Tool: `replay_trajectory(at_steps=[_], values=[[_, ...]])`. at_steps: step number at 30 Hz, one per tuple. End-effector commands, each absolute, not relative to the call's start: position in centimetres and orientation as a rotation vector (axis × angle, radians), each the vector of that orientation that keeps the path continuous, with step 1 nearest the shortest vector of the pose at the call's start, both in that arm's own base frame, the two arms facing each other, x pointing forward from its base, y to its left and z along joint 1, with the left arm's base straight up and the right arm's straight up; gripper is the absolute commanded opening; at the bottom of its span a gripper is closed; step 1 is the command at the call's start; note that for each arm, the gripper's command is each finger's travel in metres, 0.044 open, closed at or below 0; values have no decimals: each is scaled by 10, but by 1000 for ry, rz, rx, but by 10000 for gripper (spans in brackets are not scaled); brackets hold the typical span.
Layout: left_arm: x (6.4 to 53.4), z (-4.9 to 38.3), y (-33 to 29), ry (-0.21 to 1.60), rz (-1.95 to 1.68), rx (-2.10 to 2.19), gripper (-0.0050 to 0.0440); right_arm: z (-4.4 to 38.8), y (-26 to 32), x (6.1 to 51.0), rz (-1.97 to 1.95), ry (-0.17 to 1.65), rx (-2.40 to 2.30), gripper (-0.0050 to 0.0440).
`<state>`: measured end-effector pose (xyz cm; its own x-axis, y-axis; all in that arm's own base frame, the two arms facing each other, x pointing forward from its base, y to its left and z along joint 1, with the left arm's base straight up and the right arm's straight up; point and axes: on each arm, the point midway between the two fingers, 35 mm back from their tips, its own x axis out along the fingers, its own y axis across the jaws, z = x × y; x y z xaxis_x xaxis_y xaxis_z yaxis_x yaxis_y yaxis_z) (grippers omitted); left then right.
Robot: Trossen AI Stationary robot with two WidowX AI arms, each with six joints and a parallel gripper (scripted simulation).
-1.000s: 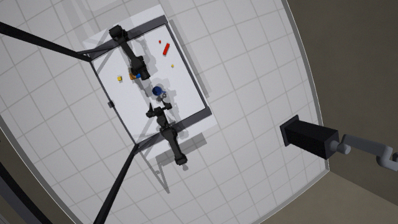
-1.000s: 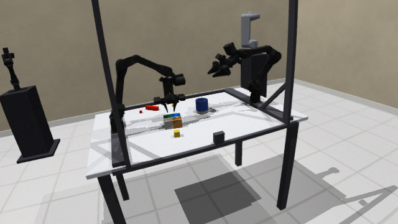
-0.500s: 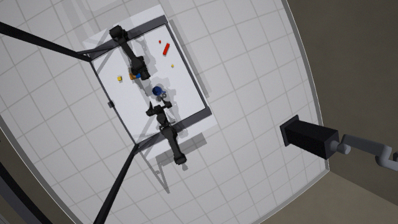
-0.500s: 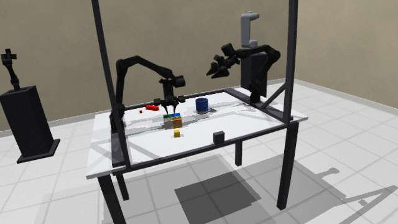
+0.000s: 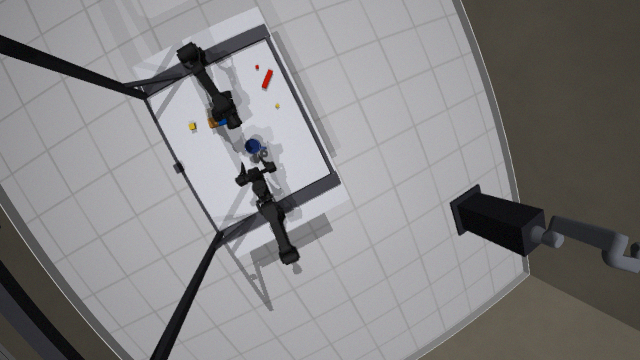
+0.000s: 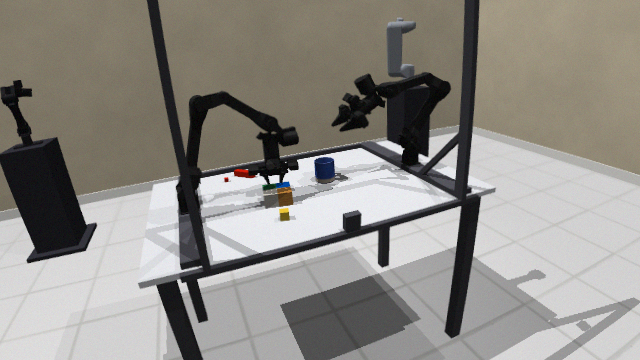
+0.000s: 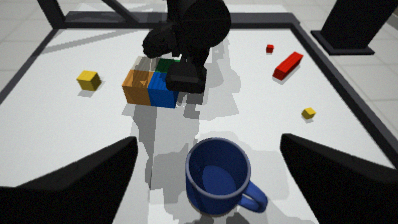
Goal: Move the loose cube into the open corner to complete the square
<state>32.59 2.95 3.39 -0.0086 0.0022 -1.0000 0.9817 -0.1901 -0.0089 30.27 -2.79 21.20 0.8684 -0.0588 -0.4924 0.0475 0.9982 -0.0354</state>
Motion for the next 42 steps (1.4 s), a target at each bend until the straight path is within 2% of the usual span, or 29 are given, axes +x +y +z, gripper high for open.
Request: replay_trajectory(at_steps=[1, 17, 26, 27, 29, 35, 42], values=[[330, 42, 22, 1094, -1327, 1364, 174, 216, -28, 303, -52, 496, -25, 400], [326, 44, 4, 1091, -1324, 1366, 174, 222, -28, 304, -54, 484, -24, 400], [334, 44, 32, 1098, -1332, 1364, 174, 222, -28, 304, -54, 484, -24, 400], [334, 44, 32, 1098, -1332, 1364, 198, 222, -28, 304, -54, 484, -24, 400], [335, 53, 31, 1089, -1292, 1349, 240, 226, -25, 307, -39, 473, -31, 400], [333, 97, 27, 1078, -1061, 1172, 240, 251, -18, 319, 4, 391, -46, 400], [314, 116, 2, 1086, -946, 935, 240, 273, -10, 328, 46, 329, -58, 400]])
